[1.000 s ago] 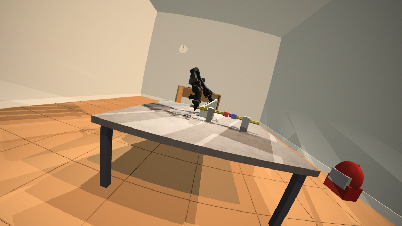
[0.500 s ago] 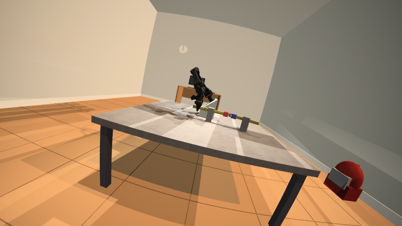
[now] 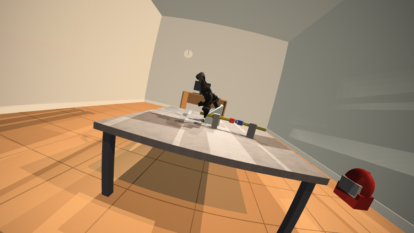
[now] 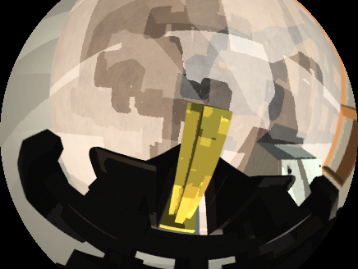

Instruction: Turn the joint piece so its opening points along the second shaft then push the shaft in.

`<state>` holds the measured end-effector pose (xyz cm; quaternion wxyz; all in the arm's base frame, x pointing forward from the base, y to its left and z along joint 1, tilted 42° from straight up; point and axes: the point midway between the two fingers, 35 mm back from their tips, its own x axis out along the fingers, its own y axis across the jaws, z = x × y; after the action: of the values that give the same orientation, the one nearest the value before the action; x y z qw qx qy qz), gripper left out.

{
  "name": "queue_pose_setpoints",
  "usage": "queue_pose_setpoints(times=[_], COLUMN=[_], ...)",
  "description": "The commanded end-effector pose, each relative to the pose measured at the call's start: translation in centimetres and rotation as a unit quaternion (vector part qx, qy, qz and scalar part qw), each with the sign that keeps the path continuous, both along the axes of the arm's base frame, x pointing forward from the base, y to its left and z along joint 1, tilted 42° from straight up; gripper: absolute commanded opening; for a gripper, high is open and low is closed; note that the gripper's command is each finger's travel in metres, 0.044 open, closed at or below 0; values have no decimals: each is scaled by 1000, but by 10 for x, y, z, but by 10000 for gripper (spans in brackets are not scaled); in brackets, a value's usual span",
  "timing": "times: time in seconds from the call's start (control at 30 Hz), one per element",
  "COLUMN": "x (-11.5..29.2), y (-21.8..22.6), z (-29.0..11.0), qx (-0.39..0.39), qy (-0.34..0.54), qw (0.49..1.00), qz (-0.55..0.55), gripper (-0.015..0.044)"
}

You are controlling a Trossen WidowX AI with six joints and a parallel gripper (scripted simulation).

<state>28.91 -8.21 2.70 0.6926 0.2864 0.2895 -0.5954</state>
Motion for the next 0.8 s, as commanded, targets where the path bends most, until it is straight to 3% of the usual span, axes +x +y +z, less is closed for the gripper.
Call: queue_pose_setpoints(times=[0.0, 0.23, 0.33, 0.5, 0.77], x=[0, 0, 0, 0, 0], y=[0, 0, 0, 0, 0], z=[0, 0, 0, 0, 0], qx=[0, 0, 0, 0, 0], qy=[0, 0, 0, 0, 0], qw=[1000, 1000, 1000, 1000, 1000], qz=[0, 0, 0, 0, 0], gripper=[0, 0, 67, 67, 277])
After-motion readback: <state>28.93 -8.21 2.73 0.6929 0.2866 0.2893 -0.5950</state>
